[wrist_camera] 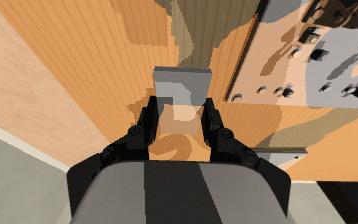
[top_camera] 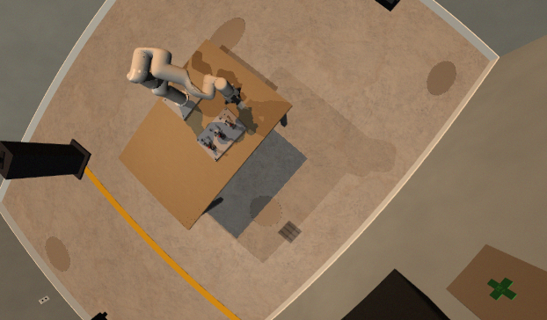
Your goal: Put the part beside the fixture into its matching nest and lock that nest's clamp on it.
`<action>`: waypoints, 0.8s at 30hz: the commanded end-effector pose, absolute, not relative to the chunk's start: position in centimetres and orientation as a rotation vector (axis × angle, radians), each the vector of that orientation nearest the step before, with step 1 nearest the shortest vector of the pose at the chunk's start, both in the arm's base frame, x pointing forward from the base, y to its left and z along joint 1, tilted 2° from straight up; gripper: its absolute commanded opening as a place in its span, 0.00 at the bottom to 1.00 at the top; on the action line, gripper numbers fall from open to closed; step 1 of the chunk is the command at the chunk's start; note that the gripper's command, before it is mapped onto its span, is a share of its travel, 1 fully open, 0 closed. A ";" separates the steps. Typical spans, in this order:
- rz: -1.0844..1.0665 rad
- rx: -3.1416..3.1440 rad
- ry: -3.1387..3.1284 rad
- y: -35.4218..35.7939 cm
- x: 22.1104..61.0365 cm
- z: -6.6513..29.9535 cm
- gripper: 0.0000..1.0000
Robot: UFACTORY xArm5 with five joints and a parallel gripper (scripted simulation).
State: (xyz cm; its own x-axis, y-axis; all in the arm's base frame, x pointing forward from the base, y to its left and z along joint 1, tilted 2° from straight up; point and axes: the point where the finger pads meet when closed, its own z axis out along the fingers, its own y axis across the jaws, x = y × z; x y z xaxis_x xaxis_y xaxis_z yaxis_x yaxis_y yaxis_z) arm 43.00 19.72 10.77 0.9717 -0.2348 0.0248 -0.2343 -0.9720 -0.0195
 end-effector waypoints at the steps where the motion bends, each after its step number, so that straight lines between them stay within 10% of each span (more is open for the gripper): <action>1: -0.048 -3.101 0.369 19.8 43.1 10.9 0.00; 24: -0.051 -3.102 0.369 16.1 42.3 10.6 0.00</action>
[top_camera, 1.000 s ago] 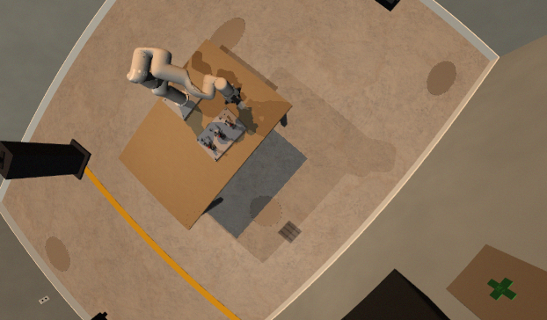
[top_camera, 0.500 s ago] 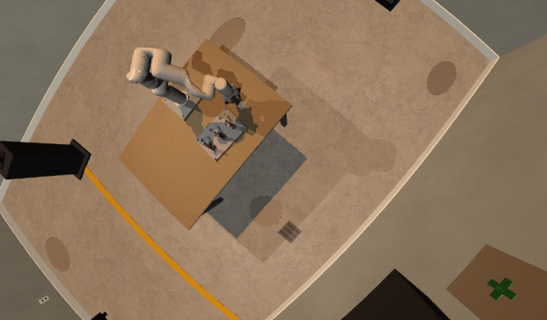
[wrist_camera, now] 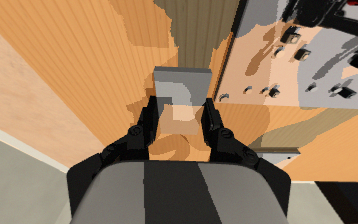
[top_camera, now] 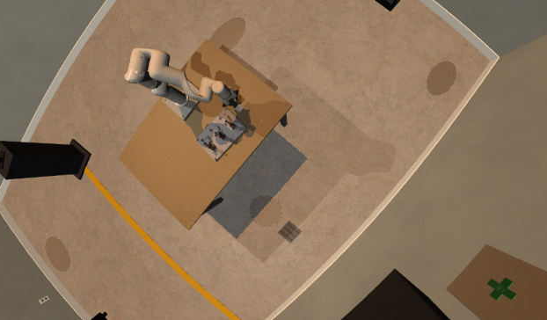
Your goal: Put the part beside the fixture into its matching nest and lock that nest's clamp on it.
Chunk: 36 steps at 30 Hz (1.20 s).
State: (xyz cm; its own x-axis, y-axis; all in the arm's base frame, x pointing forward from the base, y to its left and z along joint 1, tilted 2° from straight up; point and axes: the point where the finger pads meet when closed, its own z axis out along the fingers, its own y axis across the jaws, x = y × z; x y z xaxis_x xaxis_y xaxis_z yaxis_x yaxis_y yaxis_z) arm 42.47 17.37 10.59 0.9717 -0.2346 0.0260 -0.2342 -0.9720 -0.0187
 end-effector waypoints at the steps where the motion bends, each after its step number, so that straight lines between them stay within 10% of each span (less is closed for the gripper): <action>1: -0.051 -3.102 0.369 15.7 42.2 10.6 0.00; 36: -0.060 -3.110 0.370 5.0 39.8 9.8 0.00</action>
